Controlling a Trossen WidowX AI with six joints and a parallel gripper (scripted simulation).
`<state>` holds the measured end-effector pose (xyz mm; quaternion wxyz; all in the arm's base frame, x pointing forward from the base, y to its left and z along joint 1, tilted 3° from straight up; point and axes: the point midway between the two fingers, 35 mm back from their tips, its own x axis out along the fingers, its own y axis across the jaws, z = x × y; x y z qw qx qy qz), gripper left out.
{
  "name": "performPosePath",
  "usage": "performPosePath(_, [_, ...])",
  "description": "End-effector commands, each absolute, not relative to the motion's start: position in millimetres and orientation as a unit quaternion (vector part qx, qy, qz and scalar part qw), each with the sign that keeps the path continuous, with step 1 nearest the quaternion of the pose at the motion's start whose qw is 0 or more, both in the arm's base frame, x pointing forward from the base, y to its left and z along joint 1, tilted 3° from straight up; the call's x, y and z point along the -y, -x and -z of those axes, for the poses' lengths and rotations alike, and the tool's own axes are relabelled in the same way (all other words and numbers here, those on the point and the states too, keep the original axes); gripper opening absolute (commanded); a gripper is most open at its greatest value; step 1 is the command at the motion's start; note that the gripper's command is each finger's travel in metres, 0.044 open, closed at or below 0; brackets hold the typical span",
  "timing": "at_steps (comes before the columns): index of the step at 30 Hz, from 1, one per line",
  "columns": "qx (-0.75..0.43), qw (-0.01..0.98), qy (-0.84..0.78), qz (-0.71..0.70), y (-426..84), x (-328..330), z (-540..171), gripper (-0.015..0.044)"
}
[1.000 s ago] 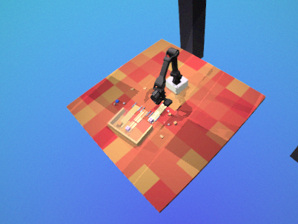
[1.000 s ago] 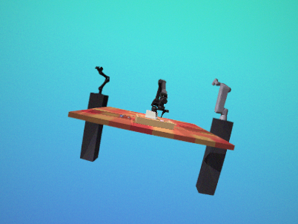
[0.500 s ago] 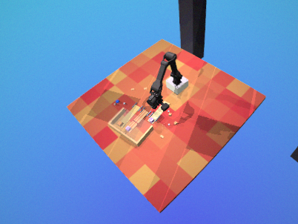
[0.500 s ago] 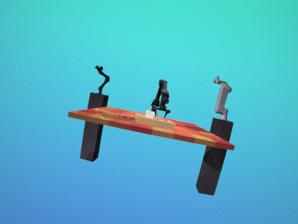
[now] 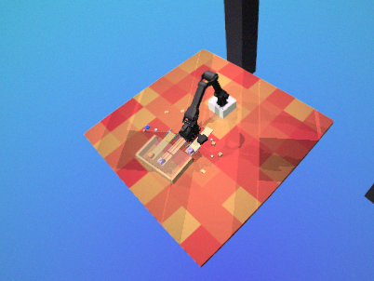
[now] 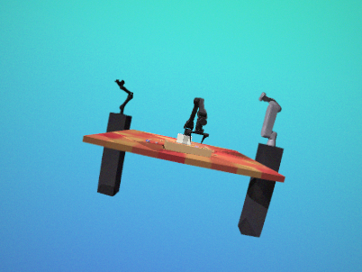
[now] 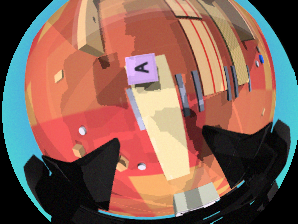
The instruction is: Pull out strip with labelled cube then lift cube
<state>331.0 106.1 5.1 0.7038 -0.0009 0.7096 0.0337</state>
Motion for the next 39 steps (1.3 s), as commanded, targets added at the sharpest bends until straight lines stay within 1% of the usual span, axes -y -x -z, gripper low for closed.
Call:
performPosePath(1, [-0.707, 0.706, 0.002, -0.035, -346, -109, -9, 0.0440])
performPosePath(18, [-0.706, 0.708, 0.001, -0.035, -398, -121, -20, 0.0440])
performPosePath(25, [-0.706, 0.708, 0.001, -0.035, -399, -121, -12, 0.0256])
performPosePath(39, [-0.706, 0.708, 0.001, -0.035, -399, -122, 11, 0.0250])
